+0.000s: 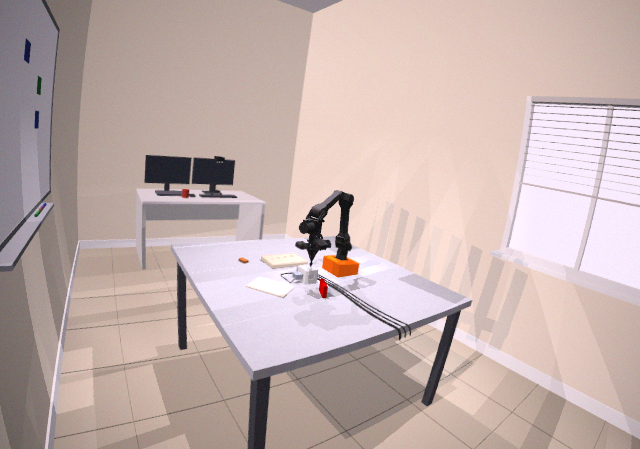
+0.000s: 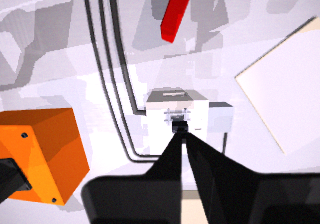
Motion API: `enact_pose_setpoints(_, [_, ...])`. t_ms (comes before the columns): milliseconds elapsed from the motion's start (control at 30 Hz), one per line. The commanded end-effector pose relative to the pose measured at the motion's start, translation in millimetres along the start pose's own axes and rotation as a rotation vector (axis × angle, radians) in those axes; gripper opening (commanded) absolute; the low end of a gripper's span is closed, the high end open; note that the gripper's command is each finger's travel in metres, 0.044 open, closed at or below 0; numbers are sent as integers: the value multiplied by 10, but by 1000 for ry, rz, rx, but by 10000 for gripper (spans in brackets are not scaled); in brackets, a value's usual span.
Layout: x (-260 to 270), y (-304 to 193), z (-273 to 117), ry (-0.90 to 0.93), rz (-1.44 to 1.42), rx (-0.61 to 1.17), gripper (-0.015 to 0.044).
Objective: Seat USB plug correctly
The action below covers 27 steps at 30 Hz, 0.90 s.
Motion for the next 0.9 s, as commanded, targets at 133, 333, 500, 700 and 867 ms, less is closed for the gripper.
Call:
enact_pose_setpoints(133, [-1,3,14,0,-8,0,0])
enact_pose_setpoints(333, [-1,4,21,0,-9,0,0])
enact_pose_setpoints(500, [-1,4,27,0,-9,0,0])
enact_pose_setpoints(700, [-1,4,34,0,-9,0,0])
enact_pose_setpoints(867, [0,4,40,0,-9,0,0])
Point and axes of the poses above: the point midway between the two fingers, 35 mm back from their tips, its own z axis out along the fingers, its own x axis across the jaws, y = z × x, the point moved 4 cm from there along -z, back along the fingers, and after that the axes turned 2 degrees about z, right-handed, at the moved point
